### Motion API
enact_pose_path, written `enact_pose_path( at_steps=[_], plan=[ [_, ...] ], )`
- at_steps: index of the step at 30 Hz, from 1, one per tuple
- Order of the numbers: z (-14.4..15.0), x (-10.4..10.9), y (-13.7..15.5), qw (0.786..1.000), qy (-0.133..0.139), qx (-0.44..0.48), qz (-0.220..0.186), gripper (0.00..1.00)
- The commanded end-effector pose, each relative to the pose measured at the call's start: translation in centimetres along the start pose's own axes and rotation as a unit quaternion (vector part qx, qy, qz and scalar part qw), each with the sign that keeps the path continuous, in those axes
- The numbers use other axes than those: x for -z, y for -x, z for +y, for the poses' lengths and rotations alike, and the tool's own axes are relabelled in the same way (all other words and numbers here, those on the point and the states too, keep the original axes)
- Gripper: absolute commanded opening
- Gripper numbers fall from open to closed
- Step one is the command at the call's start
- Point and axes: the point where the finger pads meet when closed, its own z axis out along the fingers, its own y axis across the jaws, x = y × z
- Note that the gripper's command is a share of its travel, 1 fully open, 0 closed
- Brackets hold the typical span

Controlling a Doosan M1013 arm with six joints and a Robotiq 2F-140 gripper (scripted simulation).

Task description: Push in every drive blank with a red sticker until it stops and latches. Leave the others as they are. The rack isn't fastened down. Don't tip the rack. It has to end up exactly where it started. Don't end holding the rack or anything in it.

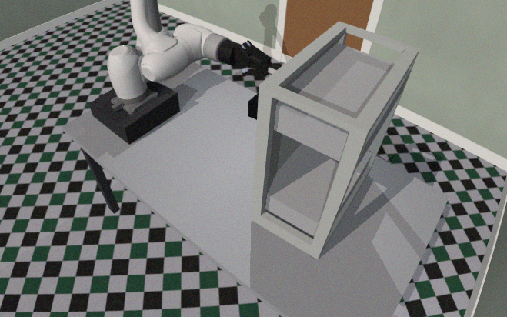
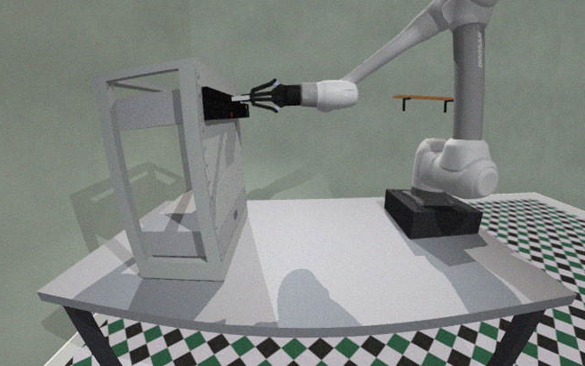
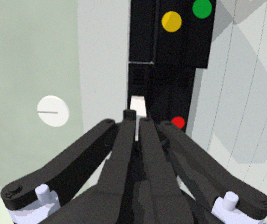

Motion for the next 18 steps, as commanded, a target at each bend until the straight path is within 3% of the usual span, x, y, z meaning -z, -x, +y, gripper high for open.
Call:
enact_pose_path(
  at_steps=[1, 18],
  plan=[
    [0.02, 0.00, 0.00, 1.000, 0.000, 0.000, 0.000, 0.00],
    [0.02, -0.19, 0.00, 1.000, 0.000, 0.000, 0.000, 0.00]
  ],
)
